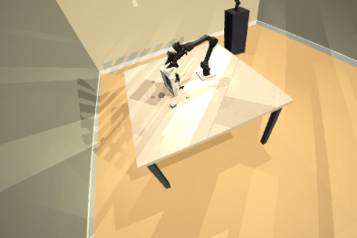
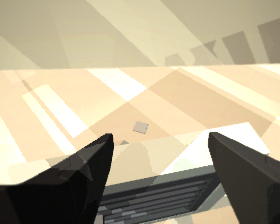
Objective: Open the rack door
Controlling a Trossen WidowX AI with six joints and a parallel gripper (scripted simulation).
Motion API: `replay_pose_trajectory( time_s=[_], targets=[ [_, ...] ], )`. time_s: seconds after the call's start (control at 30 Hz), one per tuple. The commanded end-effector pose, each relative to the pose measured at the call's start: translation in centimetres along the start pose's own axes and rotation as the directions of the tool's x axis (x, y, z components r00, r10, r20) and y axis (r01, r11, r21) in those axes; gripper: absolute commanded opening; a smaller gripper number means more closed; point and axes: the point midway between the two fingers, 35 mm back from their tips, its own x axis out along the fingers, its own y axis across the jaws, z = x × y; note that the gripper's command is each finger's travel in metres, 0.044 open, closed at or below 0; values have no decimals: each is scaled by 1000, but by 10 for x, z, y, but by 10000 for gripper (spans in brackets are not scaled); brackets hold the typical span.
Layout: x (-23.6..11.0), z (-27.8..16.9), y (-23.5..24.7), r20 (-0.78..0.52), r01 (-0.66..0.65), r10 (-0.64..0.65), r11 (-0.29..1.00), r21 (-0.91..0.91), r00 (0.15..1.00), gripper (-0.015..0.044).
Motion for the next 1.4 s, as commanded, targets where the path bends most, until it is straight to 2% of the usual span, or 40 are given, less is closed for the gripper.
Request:
replay_pose_trajectory(
  time_s=[0.0, 0.33, 0.67, 1.37],
  targets=[
    [4, -2, 5, -72, -8, 7, 1000, -2, 997, 290],
    [9, -11, 19, -268, -35, 29, 999, -18, 963, 290],
    [6, -22, 32, -454, -62, 38, 997, -38, 890, 290],
    [-21, -41, 53, -776, -120, 6, 989, -90, 631, 290]
  ],
)
